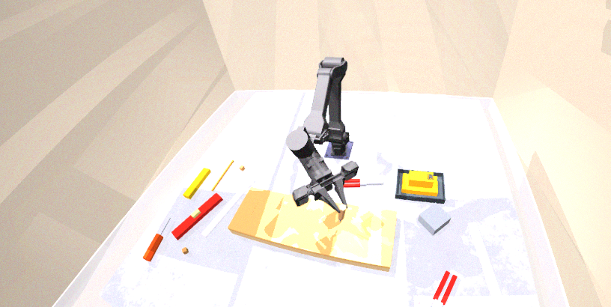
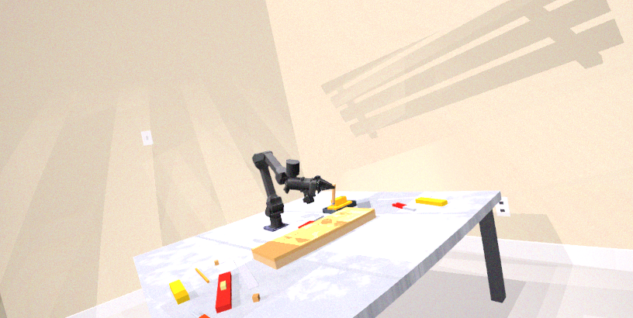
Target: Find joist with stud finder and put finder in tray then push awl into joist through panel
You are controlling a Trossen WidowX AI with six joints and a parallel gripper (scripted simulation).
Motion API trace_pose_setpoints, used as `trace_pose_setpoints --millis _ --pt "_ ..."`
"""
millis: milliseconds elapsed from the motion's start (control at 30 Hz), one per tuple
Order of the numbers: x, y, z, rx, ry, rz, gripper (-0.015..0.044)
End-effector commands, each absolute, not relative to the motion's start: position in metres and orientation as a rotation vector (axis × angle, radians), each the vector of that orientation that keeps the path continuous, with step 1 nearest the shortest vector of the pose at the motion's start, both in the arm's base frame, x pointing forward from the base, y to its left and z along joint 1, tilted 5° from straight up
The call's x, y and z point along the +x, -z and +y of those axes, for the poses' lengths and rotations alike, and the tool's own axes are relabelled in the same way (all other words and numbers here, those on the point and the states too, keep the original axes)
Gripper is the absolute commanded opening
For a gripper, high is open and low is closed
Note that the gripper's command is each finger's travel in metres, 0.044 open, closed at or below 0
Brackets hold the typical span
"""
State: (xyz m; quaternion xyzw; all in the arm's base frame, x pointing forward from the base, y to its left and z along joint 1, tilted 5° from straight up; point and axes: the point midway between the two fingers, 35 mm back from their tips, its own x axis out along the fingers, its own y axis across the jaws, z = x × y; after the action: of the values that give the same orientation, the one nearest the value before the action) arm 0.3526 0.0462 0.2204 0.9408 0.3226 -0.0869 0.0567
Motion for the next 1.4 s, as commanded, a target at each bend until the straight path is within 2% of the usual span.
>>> trace_pose_setpoints --millis 0,1367 --pt "0.354 -0.22 0.046 2.854 0.252 0.973 0.0" --pt "0.357 -0.175 0.047 2.854 0.255 0.978 0.0"
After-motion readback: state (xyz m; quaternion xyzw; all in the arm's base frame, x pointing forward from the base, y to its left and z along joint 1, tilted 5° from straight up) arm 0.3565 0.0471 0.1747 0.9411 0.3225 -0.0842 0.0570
